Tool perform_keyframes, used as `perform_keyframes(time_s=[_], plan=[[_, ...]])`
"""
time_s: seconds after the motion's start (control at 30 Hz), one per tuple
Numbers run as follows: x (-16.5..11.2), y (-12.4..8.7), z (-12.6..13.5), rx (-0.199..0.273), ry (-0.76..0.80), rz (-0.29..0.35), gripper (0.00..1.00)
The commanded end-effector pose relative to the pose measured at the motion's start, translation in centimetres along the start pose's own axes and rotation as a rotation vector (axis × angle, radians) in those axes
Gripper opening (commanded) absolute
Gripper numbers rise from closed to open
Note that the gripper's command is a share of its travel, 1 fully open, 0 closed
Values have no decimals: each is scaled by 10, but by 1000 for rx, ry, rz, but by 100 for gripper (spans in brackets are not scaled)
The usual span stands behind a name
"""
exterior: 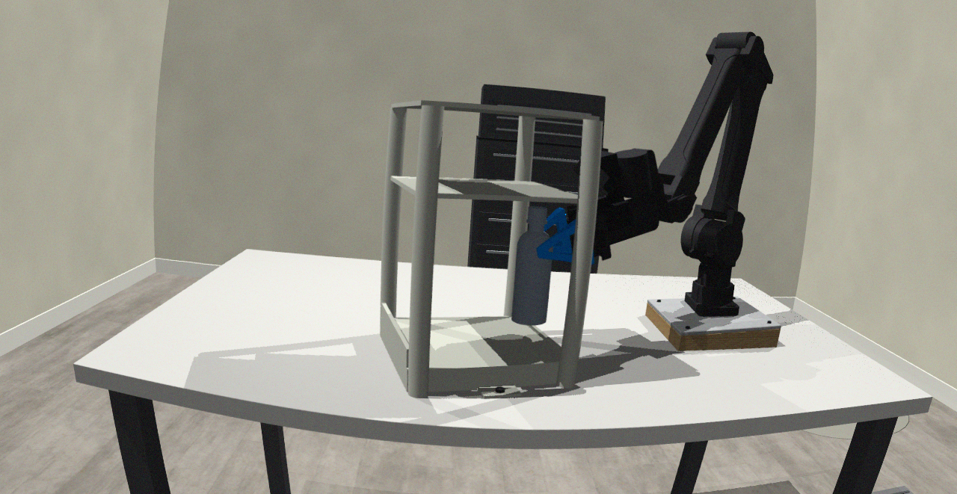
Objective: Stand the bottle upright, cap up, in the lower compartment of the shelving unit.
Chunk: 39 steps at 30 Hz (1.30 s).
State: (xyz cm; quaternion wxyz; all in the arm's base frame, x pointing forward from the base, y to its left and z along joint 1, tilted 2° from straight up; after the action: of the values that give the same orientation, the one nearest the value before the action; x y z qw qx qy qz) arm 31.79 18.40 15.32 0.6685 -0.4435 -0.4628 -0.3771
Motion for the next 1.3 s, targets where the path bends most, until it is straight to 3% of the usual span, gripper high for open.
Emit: perform_keyframes(time_s=[0.0,1.27], plan=[[30,14,10,14,15,-73,37],[32,22,10,17,13,-72,37]])
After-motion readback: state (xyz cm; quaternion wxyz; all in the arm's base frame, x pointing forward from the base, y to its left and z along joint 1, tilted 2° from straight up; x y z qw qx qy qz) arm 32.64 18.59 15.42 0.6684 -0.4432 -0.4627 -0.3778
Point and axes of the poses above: the point where the finger pads meet when closed, its own y axis out along the fingers, its own z axis across the jaws, x = y × z, the point moved 4 cm from there along -y, back along the fingers, and after that the axes turned 12 degrees about y, right-handed, at the moved point
